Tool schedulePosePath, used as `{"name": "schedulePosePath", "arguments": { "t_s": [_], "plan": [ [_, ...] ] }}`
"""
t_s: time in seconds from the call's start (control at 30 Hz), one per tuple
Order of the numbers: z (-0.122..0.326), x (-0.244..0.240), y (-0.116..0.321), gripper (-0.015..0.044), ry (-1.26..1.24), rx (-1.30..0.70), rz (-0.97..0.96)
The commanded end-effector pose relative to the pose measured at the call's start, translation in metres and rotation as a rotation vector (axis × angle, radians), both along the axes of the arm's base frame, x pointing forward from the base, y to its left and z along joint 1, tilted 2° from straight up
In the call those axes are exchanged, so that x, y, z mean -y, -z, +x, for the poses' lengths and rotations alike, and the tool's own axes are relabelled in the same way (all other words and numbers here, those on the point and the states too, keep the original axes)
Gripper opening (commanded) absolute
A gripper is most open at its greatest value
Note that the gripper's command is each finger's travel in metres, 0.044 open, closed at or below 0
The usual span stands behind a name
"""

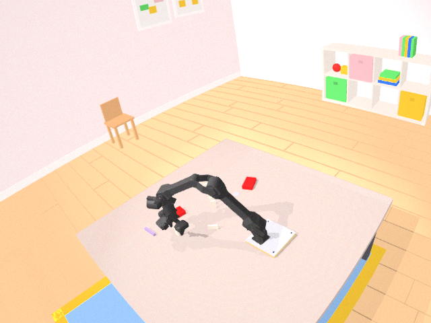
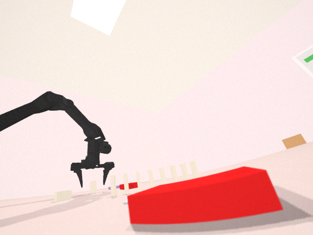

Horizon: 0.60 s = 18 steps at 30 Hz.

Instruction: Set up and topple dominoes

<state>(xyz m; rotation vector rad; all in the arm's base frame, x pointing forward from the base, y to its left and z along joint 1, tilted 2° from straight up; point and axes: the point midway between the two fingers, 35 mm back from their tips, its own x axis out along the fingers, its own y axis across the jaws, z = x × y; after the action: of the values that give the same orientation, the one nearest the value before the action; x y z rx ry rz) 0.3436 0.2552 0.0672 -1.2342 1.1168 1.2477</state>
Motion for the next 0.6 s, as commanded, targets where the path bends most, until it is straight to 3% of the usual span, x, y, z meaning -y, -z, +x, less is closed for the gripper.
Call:
{"name": "schedulePosePath", "arguments": {
  "t_s": [0.0,0.37,0.57],
  "plan": [
    [-0.0001,-0.0008,0.0028,0.0387,-0.003,0.001,0.006],
    [-0.0001,-0.0008,0.0028,0.0107,-0.003,0.001,0.006],
    [-0.0001,-0.0008,0.0028,0.0107,-0.003,0.001,0.006]
  ]
}}
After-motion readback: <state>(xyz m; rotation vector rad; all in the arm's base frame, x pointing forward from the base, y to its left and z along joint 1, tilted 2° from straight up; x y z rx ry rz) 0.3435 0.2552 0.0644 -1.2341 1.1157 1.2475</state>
